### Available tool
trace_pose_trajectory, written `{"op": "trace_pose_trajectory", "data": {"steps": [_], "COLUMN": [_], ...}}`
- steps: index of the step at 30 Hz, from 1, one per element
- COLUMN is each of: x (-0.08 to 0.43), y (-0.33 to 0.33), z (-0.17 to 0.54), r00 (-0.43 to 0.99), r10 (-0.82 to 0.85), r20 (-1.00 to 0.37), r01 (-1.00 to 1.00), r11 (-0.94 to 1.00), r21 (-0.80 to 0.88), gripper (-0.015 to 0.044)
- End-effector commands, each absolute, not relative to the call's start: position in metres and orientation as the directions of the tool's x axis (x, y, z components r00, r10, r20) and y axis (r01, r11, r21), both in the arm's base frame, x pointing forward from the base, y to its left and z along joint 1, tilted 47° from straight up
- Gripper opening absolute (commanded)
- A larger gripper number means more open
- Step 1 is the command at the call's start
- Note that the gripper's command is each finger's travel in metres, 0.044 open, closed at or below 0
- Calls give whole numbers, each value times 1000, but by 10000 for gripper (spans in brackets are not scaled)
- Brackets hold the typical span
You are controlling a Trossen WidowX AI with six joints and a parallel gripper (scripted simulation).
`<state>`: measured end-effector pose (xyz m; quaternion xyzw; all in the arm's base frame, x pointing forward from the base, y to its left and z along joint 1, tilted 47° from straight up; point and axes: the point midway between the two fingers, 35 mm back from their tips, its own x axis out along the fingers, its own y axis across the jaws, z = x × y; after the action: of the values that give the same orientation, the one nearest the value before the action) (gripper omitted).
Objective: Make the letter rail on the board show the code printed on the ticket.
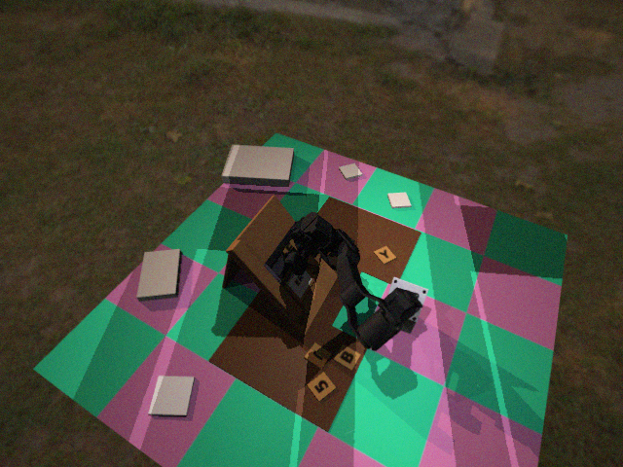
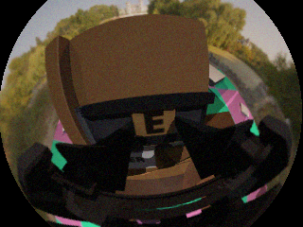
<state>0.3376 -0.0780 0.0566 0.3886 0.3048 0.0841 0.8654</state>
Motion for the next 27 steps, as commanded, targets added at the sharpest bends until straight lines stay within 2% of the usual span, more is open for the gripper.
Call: {"op": "trace_pose_trajectory", "data": {"steps": [1,27], "x": [337,339], "y": [-76,-65], "z": [58,70], "r00": [800,800], "r10": [380,381], "r20": [-465,-464], "r01": [98,98], "r11": [681,681], "r21": [725,726], "gripper": [0,0]}}
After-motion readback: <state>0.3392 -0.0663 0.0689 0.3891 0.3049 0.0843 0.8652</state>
